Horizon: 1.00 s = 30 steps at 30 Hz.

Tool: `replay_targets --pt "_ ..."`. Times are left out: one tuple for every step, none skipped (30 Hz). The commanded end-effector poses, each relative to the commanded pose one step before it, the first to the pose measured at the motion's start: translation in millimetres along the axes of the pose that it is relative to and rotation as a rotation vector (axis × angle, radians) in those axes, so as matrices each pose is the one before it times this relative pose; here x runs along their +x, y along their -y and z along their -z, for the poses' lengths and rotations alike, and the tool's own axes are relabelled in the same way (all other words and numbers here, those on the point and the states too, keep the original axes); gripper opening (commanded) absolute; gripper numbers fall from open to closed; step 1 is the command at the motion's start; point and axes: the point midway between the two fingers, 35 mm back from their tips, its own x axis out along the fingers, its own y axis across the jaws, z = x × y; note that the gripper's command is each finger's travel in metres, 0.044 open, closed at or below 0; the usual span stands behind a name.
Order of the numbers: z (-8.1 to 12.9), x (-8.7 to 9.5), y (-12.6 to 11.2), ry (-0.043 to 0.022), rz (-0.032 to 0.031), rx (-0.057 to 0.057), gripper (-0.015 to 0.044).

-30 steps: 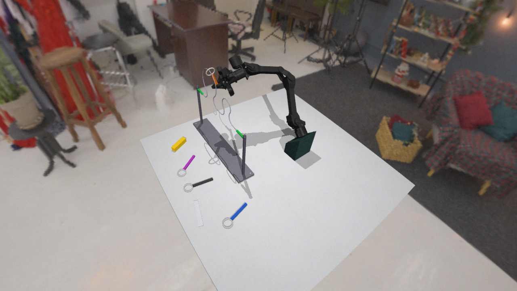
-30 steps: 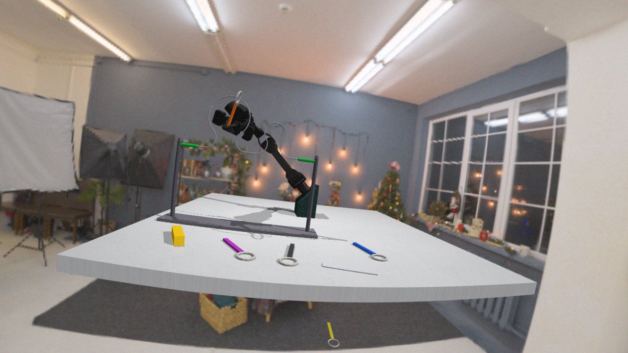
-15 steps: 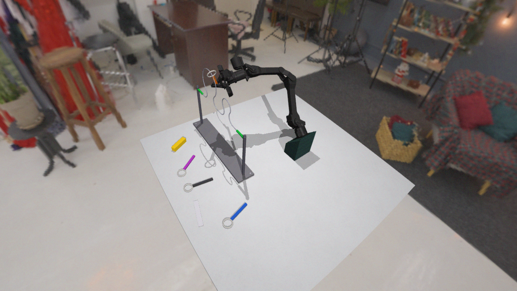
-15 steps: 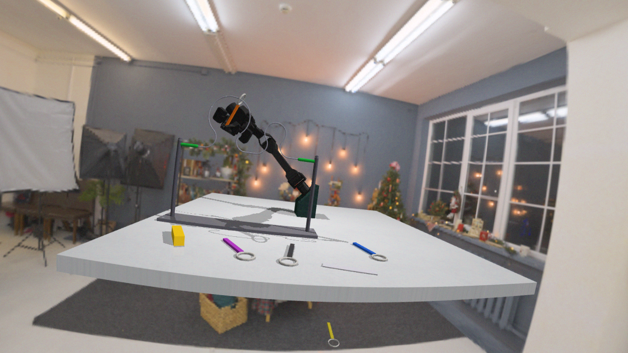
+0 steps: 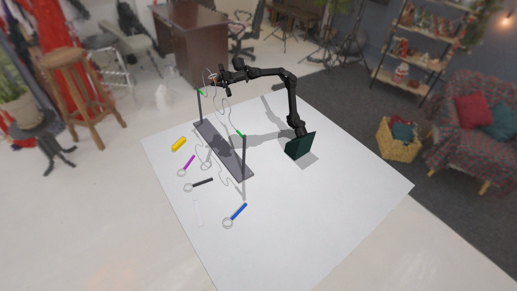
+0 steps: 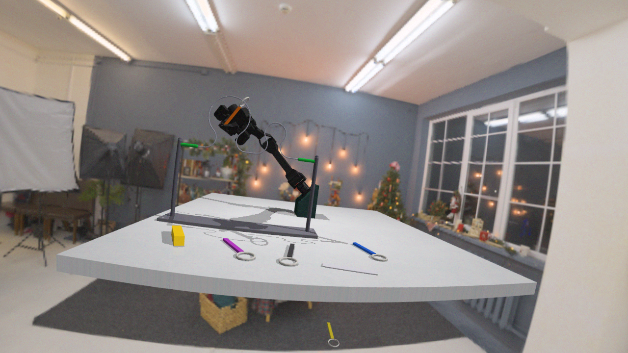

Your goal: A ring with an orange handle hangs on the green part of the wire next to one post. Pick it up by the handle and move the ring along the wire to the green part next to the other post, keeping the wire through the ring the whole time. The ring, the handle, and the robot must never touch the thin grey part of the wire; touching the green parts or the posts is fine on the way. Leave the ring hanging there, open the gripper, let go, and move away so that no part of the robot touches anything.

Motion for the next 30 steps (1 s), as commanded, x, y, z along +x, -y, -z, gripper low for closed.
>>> replay_targets --pt "-0.58 0.74 -1.18 0.00981 0.01596 -0.0492 -0.0150" --pt "0.01 0.05 0.46 0.00141 0.00510 -0.0108 -0.0150" --pt "0.00 0.05 0.46 0.00140 0.00504 -0.0107 -0.0150" --pt "-0.01 0.05 0.45 0.00139 0.00499 -0.0106 -0.0150" --pt "0.01 0.05 0.44 0.00135 0.00484 -0.0103 -0.0150" --pt "0.01 0.06 0.44 0.00135 0.00484 -0.0103 -0.0150" --pt "0.01 0.05 0.44 0.00136 0.00486 -0.0104 -0.0150" --pt "0.00 0.05 0.46 0.00139 0.00498 -0.0107 -0.0150" --pt "-0.01 0.05 0.45 0.00139 0.00494 -0.0106 -0.0150" --pt "0.00 0.05 0.45 0.00137 0.00488 -0.0105 -0.0150" --pt "0.01 0.06 0.45 0.00137 0.00487 -0.0105 -0.0150" --pt "0.01 0.05 0.45 0.00137 0.00486 -0.0105 -0.0150" --pt "0.00 0.05 0.46 0.00140 0.00496 -0.0107 -0.0150" --pt "-0.01 0.05 0.45 0.00139 0.00494 -0.0106 -0.0150" --pt "0.00 0.05 0.45 0.00138 0.00489 -0.0105 -0.0150" --pt "0.01 0.06 0.45 0.00138 0.00488 -0.0105 -0.0150" --pt "0.01 0.06 0.45 0.00137 0.00486 -0.0105 -0.0150" --pt "0.01 0.05 0.47 0.00142 0.00504 -0.0109 -0.0150" --pt "0.00 0.05 0.46 0.00141 0.00499 -0.0108 -0.0150" --pt "-0.01 0.05 0.45 0.00139 0.00489 -0.0106 -0.0150" --pt "0.01 0.06 0.46 0.00139 0.00491 -0.0106 -0.0150" --pt "0.02 0.06 0.46 0.00139 0.00490 -0.0106 -0.0150" --pt "0.01 0.05 0.45 0.00138 0.00487 -0.0106 -0.0150" --pt "0.00 0.05 0.47 0.00143 0.00505 -0.0110 -0.0150" --pt "-0.01 0.05 0.46 0.00141 0.00496 -0.0108 -0.0150" --pt "0.01 0.05 0.46 0.00138 0.00489 -0.0106 -0.0150" --pt "0.02 0.06 0.46 0.00139 0.00491 -0.0107 -0.0150" --pt "0.01 0.06 0.46 0.00139 0.00492 -0.0107 -0.0150" --pt "0.00 0.05 0.48 0.00144 0.00509 -0.0111 -0.0150" --pt "-0.01 0.05 0.47 0.00143 0.00505 -0.0110 -0.0150"
